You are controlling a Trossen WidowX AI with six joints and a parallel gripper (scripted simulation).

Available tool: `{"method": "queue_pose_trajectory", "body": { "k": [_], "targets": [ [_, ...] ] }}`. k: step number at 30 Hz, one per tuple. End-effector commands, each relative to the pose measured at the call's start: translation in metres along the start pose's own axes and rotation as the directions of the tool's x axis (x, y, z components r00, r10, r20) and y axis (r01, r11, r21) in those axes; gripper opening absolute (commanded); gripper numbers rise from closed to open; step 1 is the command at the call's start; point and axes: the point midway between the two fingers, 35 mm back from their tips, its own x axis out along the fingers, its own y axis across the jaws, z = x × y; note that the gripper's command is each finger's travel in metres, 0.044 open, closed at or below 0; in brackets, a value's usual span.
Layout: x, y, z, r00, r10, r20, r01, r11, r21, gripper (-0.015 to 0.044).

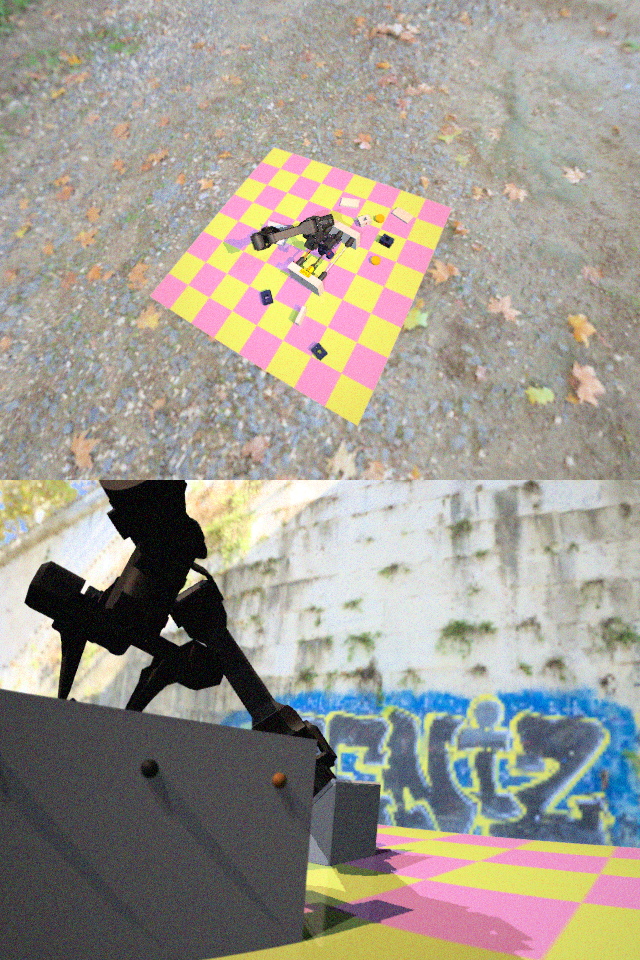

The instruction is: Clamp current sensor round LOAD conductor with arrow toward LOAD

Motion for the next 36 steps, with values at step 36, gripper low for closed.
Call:
{"method": "queue_pose_trajectory", "body": {
  "k": [36],
  "targets": [
    [0.0032,-0.0001,0.0002,1.000,0.000,0.000,0.000,1.000,0.000,0.0000]
  ]
}}
